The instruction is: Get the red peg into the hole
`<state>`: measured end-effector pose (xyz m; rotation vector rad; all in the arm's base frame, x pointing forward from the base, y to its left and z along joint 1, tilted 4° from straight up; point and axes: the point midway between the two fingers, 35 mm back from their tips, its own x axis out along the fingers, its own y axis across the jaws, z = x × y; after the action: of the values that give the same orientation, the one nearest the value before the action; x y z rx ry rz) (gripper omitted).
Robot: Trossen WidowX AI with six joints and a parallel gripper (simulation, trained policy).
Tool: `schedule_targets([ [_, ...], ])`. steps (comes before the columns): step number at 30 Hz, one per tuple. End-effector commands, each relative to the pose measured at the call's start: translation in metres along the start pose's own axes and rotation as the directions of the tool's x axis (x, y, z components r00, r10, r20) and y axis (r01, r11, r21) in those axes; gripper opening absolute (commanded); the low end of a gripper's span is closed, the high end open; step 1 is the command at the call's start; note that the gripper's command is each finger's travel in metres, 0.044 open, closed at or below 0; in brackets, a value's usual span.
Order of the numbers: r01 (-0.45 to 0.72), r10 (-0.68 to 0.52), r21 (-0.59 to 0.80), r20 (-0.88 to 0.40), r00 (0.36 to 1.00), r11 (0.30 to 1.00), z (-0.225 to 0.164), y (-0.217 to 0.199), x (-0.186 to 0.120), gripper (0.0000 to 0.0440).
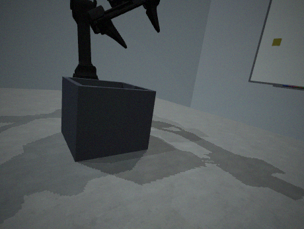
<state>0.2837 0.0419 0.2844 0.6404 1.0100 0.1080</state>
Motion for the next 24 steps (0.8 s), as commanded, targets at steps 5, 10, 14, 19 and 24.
schedule_targets([
  [5, 0.092, -0.052, 0.175, -0.221, 0.974, 0.98, -0.058, -0.001, 0.024, 0.044],
  [10, 0.188, -0.097, 0.252, -0.334, 0.938, 0.949, -0.09, -0.004, 0.033, 0.044],
  [14, 0.276, -0.139, 0.298, -0.408, 0.902, 0.914, -0.113, -0.008, 0.038, 0.044],
  [19, 0.386, -0.195, 0.337, -0.481, 0.855, 0.859, -0.137, -0.015, 0.044, 0.044],
  [24, 0.483, -0.251, 0.363, -0.53, 0.81, 0.797, -0.158, -0.022, 0.048, 0.044],
])
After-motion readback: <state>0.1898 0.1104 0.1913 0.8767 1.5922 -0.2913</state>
